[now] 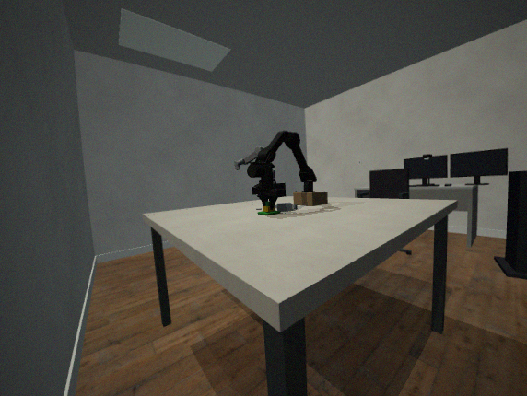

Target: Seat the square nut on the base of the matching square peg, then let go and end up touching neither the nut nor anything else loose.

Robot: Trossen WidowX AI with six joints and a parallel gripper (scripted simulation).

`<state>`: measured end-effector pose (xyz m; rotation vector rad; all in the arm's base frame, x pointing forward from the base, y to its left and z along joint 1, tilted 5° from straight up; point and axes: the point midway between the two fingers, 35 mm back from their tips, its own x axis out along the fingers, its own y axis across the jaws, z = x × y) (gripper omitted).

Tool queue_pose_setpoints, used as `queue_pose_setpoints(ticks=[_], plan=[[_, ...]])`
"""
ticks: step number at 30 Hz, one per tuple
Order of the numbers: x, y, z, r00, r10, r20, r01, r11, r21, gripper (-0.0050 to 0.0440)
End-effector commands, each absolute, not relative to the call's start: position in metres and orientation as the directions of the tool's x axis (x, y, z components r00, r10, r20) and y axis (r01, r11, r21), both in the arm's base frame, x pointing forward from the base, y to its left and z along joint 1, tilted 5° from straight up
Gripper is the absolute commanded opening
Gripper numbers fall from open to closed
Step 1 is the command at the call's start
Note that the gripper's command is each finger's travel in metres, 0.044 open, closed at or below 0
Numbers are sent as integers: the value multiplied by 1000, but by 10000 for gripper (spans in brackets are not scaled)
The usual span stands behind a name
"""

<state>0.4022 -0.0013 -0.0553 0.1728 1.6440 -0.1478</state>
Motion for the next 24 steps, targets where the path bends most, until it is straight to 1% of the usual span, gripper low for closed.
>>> queue_pose_setpoints(ticks=[1,14,22,24], plan=[[402,-1,-58,-77,25,-997,204,979,9,0],[402,-1,-57,-78,24,-997,201,980,8,0],[402,-1,-57,-78,24,-997,201,980,8,192],[402,-1,-57,-78,24,-997,201,980,8,192]])
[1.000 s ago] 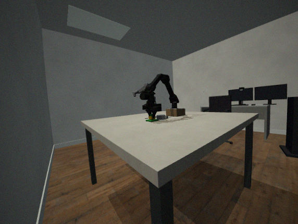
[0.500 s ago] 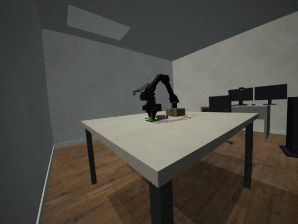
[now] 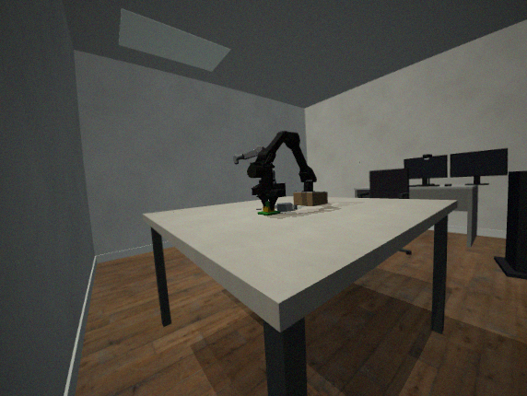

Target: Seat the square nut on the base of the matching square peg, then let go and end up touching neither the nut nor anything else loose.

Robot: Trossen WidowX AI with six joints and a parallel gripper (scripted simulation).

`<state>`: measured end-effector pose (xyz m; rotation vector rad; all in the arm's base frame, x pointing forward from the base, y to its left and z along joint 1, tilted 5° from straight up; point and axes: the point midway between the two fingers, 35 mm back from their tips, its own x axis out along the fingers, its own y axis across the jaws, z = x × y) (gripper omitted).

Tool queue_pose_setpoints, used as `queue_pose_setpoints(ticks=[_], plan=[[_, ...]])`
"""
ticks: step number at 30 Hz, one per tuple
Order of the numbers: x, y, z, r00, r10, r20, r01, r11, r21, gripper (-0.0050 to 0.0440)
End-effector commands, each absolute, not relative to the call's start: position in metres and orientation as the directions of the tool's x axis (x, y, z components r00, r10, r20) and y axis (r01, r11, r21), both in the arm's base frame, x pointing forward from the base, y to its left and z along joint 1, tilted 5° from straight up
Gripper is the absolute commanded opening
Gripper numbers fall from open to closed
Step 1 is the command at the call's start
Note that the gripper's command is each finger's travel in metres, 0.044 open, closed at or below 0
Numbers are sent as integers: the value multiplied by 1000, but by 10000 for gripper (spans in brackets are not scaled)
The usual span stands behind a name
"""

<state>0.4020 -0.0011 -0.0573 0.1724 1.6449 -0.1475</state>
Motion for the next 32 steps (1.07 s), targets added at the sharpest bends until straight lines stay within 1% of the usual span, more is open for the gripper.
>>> queue_pose_setpoints(ticks=[1,3,21,23,27,29,32], plan=[[402,-1,-57,-78,24,-997,201,980,8,216],[402,-1,-57,-78,24,-997,201,980,8,260],[403,-1,-54,-78,24,-997,201,980,8,260],[407,-2,-32,-78,24,-997,202,979,8,260],[413,-4,38,-71,25,-997,204,979,10,260],[411,-4,51,-77,25,-997,204,979,9,260],[414,-4,52,-77,25,-997,204,979,9,260]])
